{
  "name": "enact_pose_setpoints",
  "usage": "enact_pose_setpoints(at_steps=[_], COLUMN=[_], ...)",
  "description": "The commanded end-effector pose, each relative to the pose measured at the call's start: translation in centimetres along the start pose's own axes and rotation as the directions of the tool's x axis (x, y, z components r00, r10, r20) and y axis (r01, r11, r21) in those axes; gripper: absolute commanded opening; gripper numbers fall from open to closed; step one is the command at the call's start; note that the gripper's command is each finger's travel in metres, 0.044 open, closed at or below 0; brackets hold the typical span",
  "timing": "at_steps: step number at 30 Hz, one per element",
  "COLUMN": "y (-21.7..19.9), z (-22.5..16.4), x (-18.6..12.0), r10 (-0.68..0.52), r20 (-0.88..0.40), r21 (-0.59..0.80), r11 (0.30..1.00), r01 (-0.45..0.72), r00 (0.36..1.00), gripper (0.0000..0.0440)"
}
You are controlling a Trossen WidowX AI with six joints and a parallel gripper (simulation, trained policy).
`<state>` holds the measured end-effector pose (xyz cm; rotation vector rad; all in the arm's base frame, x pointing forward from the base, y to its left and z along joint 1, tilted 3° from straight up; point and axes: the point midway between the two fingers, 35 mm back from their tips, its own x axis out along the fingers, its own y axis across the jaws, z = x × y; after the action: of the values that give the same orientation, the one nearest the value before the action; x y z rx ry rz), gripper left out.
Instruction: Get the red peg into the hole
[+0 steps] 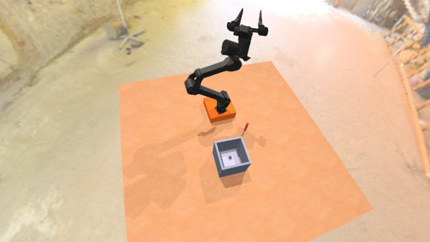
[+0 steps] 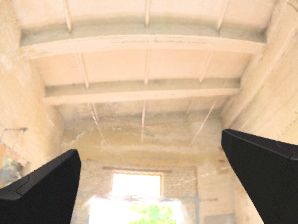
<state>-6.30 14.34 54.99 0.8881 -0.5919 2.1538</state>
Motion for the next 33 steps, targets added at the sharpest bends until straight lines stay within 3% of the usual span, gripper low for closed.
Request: enact_pose_setpoints(at_steps=[1,3,9,16,24,33], y=[-0.7,-1.9,-5.7,-10.2,-15.2,-19.9], z=[-0.2,-0.6,-1.8,-3.0,-4.1,-5.2], x=[0.1,0.3,0.0,-1.3,-4.2,-9.0], r10=[-0.027,-0.08,-0.238,-0.424,-0.617,-0.783], r20=[-0.013,-0.039,-0.112,-0.188,-0.26,-0.331], r21=[0.017,0.054,0.152,0.231,0.293,0.337], r11=[0.999,0.995,0.955,0.858,0.683,0.424], r01=[0.028,0.082,0.253,0.46,0.669,0.841], r00=[1.0,0.996,0.965,0.886,0.743,0.527], gripper=[0.0416,0.0439,0.044,0.044,0.044,0.044])
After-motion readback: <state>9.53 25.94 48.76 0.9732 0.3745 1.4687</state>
